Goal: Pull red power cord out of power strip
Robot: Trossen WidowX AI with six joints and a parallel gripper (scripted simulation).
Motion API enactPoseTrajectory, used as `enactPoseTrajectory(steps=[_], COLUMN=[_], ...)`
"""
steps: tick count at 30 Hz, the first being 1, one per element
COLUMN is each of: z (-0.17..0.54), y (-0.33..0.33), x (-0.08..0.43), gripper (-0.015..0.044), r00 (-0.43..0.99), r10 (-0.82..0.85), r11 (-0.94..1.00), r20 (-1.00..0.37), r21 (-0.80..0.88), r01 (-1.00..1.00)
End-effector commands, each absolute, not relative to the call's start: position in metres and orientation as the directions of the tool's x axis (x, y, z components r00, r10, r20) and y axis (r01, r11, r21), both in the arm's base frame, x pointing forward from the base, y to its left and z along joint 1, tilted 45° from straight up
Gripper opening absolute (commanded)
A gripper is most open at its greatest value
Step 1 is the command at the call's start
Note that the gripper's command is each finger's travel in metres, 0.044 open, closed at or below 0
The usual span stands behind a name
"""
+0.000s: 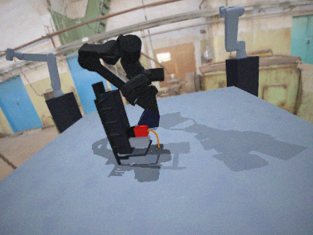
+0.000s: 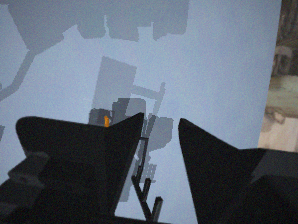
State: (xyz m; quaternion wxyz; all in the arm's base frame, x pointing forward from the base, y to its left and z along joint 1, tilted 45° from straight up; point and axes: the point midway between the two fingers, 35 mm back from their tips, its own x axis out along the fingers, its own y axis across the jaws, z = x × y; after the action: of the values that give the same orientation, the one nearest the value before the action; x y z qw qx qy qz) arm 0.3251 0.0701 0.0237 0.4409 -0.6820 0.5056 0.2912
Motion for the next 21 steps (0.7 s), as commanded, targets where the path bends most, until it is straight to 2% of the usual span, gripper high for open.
enactPoseTrajectory(steps=[1, 3, 21], z=[-0.005, -0.007, 0.0], y=[0.028, 0.024, 0.018], x=[0.292, 0.289, 0.286], gripper=[0.016, 0.016, 0.016], r00=[-0.061, -0.096, -0.096], r10=[-0.67, -0.69, -0.69], r11=[0.219, 0.247, 0.247], r20=[-0.74, -0.718, -0.718], r21=[-0.119, -0.108, -0.108], r01=[-0.968, -0.963, -0.963])
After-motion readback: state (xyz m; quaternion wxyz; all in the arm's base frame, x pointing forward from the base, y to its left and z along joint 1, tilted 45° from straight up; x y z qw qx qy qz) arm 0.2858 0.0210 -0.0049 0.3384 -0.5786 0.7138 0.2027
